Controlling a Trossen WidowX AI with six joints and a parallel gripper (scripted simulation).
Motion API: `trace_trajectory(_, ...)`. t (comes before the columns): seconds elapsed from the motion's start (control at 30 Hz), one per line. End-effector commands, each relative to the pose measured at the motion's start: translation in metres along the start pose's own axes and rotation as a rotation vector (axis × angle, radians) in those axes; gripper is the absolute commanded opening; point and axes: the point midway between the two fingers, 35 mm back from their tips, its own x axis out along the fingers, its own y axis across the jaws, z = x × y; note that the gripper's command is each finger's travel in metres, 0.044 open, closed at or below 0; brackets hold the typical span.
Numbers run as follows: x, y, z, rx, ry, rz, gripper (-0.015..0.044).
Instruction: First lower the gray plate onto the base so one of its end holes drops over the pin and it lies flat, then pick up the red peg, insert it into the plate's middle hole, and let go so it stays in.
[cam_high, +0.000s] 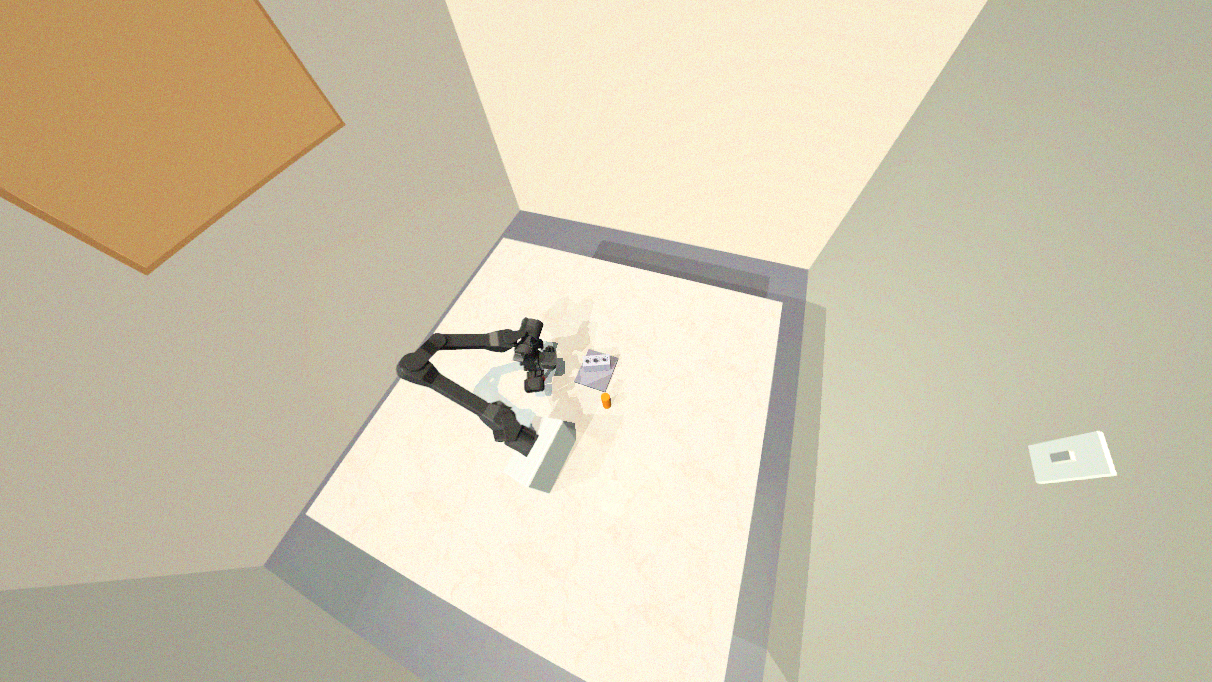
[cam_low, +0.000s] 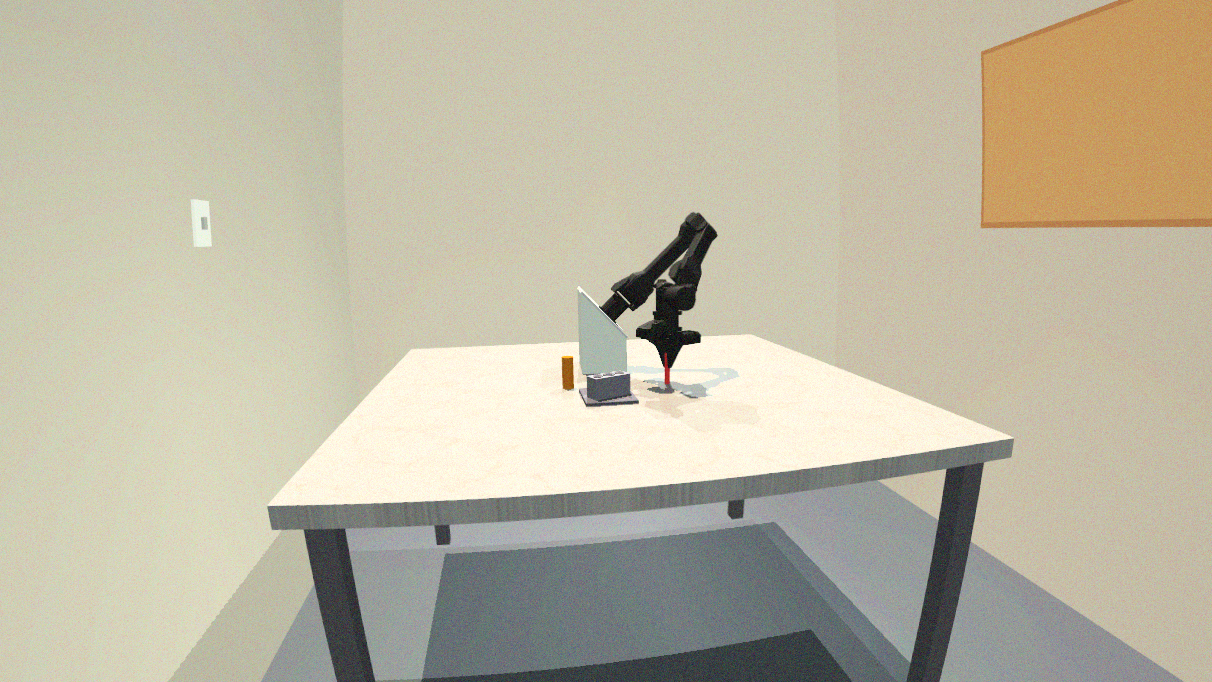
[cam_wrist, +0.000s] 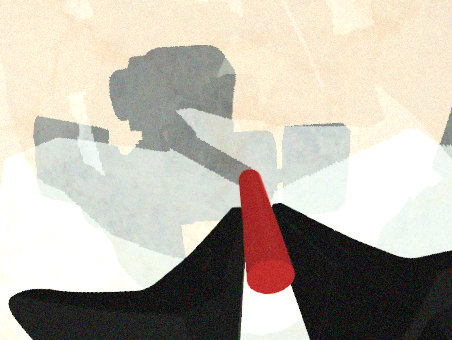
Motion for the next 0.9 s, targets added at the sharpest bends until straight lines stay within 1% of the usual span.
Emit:
trace_trajectory(0.0, 0.001, -0.002, 0.001, 0.007, -0.003, -0.005, 0.0000)
trace_trajectory(0.2, -0.006, -0.001, 0.002, 0.007, -0.006, -0.007, 0.0000)
trace_trajectory(0.87, -0.067, 0.002, 0.012, 0.007, -0.017, -0.014, 0.0000)
